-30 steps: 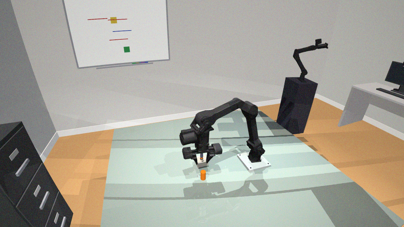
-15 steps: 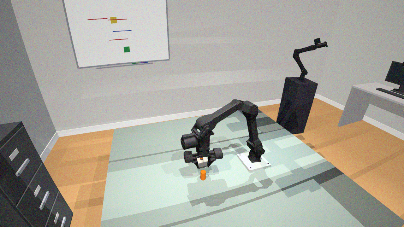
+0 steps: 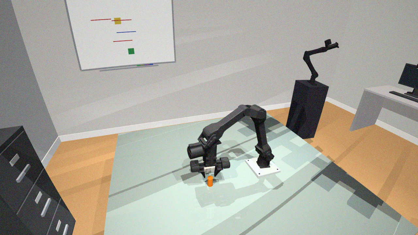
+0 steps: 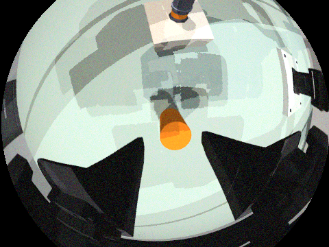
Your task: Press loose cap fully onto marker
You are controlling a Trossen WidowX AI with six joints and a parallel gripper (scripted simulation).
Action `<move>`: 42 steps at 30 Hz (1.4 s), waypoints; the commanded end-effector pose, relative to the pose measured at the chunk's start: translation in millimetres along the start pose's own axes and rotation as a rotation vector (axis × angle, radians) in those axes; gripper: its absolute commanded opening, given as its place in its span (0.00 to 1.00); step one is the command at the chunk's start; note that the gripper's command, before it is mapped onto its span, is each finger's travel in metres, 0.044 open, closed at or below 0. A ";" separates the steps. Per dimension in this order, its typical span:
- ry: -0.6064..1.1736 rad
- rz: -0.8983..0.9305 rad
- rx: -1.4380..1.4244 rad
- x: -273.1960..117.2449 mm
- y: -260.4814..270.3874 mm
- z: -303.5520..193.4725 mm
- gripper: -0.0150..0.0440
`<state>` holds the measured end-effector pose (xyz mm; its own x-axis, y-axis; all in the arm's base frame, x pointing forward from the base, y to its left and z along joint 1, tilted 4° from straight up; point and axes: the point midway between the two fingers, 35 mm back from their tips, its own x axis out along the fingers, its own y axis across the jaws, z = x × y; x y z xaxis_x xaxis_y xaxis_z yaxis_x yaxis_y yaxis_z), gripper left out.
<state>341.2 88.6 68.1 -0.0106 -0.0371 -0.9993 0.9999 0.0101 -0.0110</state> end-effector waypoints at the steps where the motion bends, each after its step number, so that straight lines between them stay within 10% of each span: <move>1: 0.003 -0.010 0.002 8.7 -1.1 -0.4 0.66; 25: 0.003 -0.010 0.002 42.8 -2.9 -0.1 0.66; 42: 0.003 -0.010 0.002 36.0 -2.5 0.0 0.25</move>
<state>336.8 86.2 26.6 -0.0241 -0.0407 -0.9989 0.9997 0.0066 -0.0244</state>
